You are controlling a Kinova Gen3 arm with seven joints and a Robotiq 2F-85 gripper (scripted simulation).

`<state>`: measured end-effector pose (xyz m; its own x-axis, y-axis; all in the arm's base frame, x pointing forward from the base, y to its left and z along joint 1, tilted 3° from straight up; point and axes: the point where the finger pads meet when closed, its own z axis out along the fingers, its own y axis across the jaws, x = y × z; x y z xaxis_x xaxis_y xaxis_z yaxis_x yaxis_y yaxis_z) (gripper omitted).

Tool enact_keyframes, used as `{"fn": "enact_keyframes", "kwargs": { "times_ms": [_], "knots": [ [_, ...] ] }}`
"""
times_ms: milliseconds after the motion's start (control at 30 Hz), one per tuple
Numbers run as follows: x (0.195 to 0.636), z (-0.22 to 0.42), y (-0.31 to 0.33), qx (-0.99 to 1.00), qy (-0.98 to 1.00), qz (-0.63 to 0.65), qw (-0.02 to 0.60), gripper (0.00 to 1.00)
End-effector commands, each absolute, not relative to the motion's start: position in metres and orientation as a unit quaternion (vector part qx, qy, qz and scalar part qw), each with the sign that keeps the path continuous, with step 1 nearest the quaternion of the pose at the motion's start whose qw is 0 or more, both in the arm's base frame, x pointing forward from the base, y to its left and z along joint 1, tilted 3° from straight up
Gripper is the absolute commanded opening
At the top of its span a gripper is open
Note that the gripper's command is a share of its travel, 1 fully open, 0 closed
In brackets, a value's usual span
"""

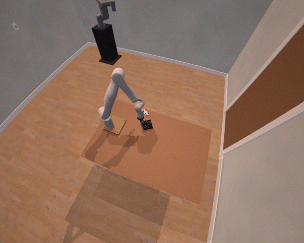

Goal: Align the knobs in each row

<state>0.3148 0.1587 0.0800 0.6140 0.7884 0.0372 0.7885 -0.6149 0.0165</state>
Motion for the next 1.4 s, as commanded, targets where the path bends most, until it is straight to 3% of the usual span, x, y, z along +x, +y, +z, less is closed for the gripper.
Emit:
{"fn": "enact_keyframes", "kwargs": {
  "times_ms": [0, 700, 1300, 1333, 1367],
  "knots": [
    [0.325, 0.082, 0.165, -0.879, -0.477, -0.023, 0.002, 1.00],
    [0.382, 0.098, 0.216, -0.564, -0.825, -0.021, -0.010, 1.00],
    [0.398, 0.105, 0.227, -0.469, -0.883, -0.021, -0.018, 1.00],
    [0.398, 0.105, 0.227, -0.469, -0.883, -0.021, -0.018, 0.19],
    [0.398, 0.105, 0.227, -0.469, -0.883, -0.021, -0.018, 0.19]
  ]
}}
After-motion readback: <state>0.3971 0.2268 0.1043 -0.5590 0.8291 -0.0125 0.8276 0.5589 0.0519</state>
